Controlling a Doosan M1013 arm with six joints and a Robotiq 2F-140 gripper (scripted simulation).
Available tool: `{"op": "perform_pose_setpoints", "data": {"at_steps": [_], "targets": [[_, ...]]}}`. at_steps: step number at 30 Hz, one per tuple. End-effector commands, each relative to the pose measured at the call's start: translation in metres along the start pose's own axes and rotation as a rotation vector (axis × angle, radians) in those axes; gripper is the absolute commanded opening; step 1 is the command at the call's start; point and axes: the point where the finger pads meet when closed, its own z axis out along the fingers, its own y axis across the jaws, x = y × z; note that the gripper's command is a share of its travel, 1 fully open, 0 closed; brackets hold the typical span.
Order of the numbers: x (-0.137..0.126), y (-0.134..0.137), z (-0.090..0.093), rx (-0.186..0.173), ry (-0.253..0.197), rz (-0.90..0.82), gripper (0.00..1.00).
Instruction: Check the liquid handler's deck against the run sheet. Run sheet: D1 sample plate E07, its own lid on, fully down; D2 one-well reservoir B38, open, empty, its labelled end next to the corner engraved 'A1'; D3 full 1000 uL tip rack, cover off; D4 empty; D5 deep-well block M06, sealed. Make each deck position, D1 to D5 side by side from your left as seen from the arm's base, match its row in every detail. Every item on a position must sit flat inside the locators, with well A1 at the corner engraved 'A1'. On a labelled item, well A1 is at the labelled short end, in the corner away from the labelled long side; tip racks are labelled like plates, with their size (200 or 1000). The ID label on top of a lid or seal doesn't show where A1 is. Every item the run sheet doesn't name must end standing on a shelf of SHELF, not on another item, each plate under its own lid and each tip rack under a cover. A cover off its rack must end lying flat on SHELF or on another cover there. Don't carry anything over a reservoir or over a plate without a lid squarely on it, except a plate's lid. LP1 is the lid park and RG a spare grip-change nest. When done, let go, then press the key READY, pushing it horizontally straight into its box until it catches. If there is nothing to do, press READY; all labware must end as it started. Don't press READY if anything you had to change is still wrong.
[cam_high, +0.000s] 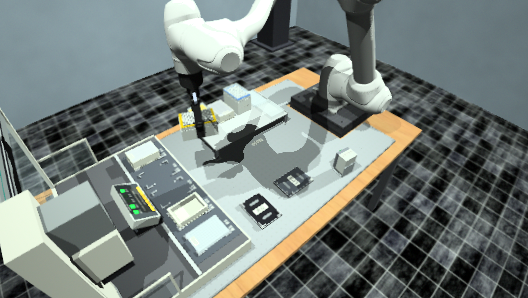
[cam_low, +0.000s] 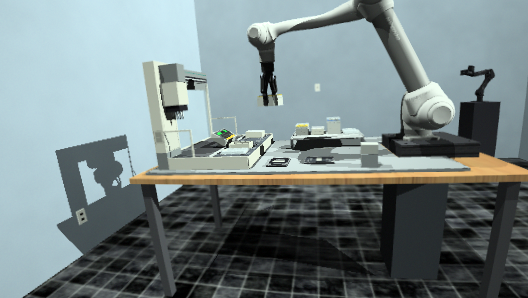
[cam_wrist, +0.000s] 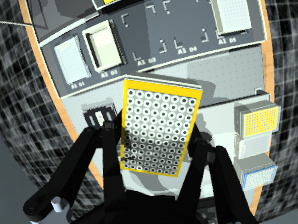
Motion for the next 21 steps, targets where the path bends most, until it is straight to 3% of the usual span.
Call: {"op": "perform_pose_setpoints", "data": {"at_steps": [1, 21], "targets": [[0.0002, -0.0001, -0.0012, 0.000, 0.002, 0.025, 0.10], [0.0002, -0.0002, -0.0012, 0.001, 0.002, 0.385, 0.10]]}}
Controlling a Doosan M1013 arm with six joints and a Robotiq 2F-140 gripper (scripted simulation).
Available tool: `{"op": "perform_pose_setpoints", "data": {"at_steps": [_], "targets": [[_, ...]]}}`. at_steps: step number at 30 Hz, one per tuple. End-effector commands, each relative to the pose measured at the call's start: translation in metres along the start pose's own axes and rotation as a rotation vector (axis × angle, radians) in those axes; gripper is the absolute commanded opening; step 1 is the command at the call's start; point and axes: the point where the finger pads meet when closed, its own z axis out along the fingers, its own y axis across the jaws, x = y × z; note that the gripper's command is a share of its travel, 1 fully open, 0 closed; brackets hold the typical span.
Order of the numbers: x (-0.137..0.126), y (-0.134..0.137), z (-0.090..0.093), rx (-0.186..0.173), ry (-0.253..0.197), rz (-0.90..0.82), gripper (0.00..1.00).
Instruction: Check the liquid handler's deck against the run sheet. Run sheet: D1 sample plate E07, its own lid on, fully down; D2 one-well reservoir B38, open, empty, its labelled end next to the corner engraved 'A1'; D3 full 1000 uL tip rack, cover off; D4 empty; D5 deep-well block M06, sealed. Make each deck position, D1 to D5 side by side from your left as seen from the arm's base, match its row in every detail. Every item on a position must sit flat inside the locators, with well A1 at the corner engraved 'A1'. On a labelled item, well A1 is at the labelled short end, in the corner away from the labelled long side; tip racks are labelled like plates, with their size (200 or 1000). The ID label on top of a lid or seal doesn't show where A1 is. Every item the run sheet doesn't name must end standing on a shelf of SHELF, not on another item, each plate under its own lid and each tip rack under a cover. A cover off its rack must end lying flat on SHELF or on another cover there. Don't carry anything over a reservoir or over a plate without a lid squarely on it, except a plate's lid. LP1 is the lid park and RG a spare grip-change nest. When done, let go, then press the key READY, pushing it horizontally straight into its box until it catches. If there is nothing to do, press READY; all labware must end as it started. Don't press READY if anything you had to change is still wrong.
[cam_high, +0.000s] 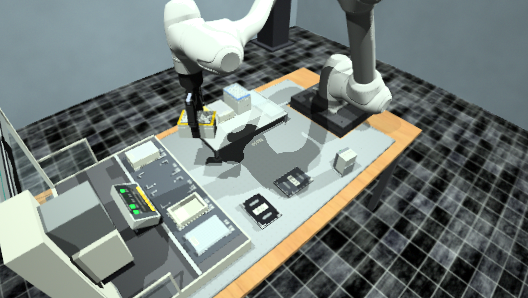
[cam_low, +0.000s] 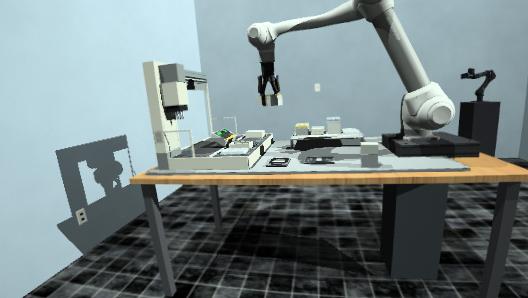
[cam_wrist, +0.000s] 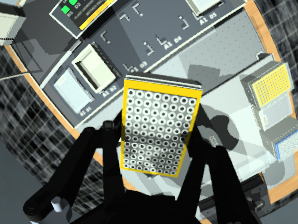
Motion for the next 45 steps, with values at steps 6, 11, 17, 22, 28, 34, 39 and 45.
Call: {"op": "perform_pose_setpoints", "data": {"at_steps": [6, 11, 17, 22, 28, 34, 39, 45], "targets": [[0.0001, -0.0003, -0.0012, 0.001, 0.001, 0.154, 0.10], [0.0001, -0.0003, -0.0012, 0.001, 0.001, 0.254, 0.10], [0.0001, -0.0003, -0.0012, 0.001, 0.001, 0.334, 0.10], [0.0001, -0.0003, -0.0012, 0.001, 0.001, 0.434, 0.10], [0.0001, -0.0003, -0.0012, 0.001, 0.001, 0.554, 0.10], [0.0001, -0.0003, -0.0012, 0.001, 0.001, 0.634, 0.10], [0.0001, -0.0003, -0.0012, 0.001, 0.001, 0.734, 0.10], [0.0001, -0.0003, -0.0012, 0.001, 0.001, 0.838, 0.10]]}}
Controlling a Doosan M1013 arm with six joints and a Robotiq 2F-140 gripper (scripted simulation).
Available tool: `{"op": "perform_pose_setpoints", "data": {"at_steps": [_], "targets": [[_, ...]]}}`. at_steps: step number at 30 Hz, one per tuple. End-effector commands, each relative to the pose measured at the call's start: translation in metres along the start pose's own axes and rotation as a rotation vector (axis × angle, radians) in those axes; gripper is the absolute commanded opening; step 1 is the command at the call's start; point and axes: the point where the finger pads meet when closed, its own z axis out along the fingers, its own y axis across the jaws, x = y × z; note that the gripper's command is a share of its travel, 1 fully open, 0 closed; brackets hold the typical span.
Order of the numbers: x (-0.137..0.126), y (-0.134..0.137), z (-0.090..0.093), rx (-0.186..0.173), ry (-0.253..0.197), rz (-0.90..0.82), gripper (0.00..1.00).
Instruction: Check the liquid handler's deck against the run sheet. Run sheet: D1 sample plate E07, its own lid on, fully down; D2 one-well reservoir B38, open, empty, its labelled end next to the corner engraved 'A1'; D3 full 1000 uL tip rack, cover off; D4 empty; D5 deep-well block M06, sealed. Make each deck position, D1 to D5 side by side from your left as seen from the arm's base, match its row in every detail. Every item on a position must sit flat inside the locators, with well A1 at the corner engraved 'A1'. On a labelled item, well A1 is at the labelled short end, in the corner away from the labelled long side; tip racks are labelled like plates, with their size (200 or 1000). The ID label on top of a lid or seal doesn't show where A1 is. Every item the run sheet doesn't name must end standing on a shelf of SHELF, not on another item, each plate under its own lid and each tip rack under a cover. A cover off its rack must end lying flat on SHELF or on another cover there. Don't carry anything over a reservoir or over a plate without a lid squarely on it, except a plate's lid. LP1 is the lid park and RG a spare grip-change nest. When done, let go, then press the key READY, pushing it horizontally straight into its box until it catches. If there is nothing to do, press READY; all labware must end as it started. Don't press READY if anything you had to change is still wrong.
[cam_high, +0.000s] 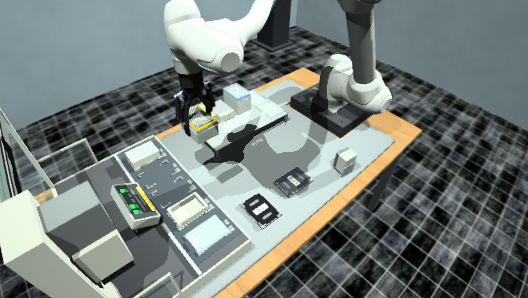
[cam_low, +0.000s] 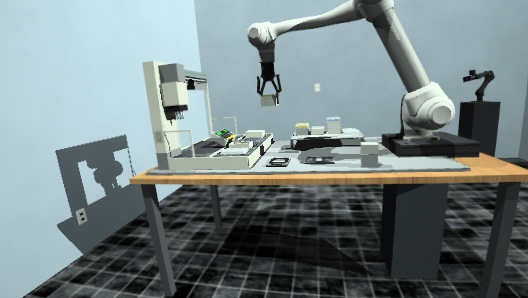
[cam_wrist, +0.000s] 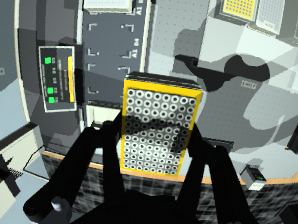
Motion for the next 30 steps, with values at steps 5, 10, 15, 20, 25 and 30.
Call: {"op": "perform_pose_setpoints", "data": {"at_steps": [5, 10, 15, 20, 25, 30], "targets": [[0.000, 0.000, -0.001, 0.002, 0.000, 0.021, 0.10], [0.000, 0.000, -0.001, 0.002, 0.000, 0.021, 0.10], [-0.005, 0.015, -0.001, 0.002, 0.000, 0.021, 0.10], [-0.005, 0.030, -0.001, 0.002, 0.000, 0.021, 0.10], [-0.004, 0.055, -0.001, 0.002, 0.000, 0.021, 0.10], [-0.004, 0.080, -0.001, 0.001, 0.000, 0.021, 0.10]]}}
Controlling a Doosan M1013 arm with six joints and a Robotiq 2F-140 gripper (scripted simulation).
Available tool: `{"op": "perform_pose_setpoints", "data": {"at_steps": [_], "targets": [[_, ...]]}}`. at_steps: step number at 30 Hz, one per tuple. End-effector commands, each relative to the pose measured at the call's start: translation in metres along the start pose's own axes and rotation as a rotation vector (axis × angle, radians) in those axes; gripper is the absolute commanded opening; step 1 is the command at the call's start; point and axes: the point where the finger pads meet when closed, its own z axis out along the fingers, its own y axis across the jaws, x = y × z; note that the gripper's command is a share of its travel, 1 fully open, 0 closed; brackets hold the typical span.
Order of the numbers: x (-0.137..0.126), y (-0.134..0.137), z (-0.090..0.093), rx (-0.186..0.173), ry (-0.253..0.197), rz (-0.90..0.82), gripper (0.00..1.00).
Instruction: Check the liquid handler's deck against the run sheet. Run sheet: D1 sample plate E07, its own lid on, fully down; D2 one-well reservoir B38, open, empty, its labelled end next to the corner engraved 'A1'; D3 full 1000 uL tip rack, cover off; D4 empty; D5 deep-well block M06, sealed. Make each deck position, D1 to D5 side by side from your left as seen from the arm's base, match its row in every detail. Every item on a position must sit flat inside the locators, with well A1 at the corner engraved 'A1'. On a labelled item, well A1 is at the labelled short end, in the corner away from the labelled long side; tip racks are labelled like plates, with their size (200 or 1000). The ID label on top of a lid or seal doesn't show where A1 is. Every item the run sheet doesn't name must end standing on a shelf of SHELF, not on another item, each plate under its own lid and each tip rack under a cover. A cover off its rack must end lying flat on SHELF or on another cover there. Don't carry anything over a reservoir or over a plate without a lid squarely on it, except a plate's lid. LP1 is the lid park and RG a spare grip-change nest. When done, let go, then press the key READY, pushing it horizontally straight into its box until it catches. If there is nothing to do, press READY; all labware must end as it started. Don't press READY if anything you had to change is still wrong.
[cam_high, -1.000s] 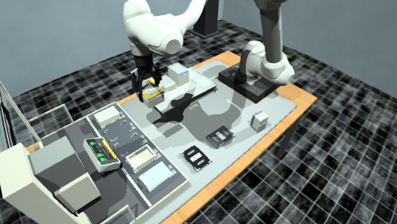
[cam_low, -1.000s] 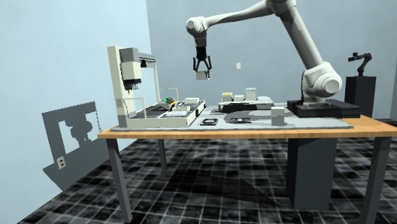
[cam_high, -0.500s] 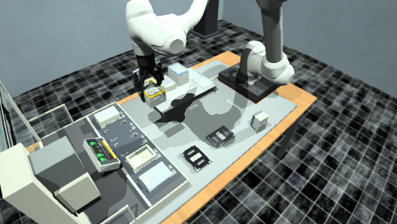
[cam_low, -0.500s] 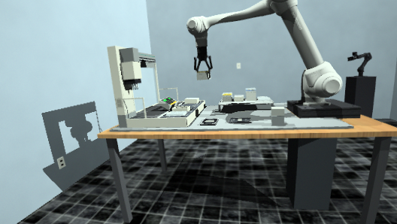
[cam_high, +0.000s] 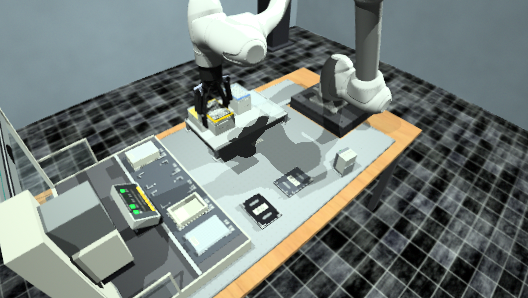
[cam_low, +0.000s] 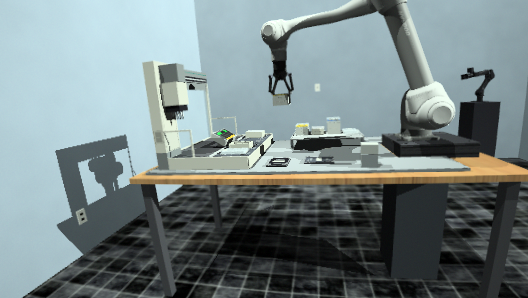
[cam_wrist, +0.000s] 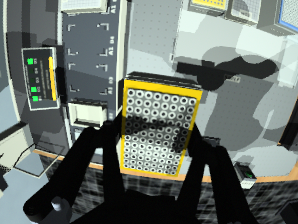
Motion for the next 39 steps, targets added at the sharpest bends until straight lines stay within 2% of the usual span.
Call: {"op": "perform_pose_setpoints", "data": {"at_steps": [1, 4, 6, 19, 23, 39], "targets": [[0.000, 0.013, -0.001, 0.002, 0.000, 0.000, 0.10], [0.001, 0.028, -0.001, 0.002, 0.000, 0.000, 0.10], [0.001, 0.028, -0.001, 0.002, 0.000, 0.000, 0.10], [0.003, 0.093, -0.001, 0.002, 0.000, 0.000, 0.10], [0.003, 0.094, -0.001, 0.002, 0.000, 0.000, 0.10], [0.078, 0.091, -0.001, 0.002, 0.000, 0.000, 0.10]]}}
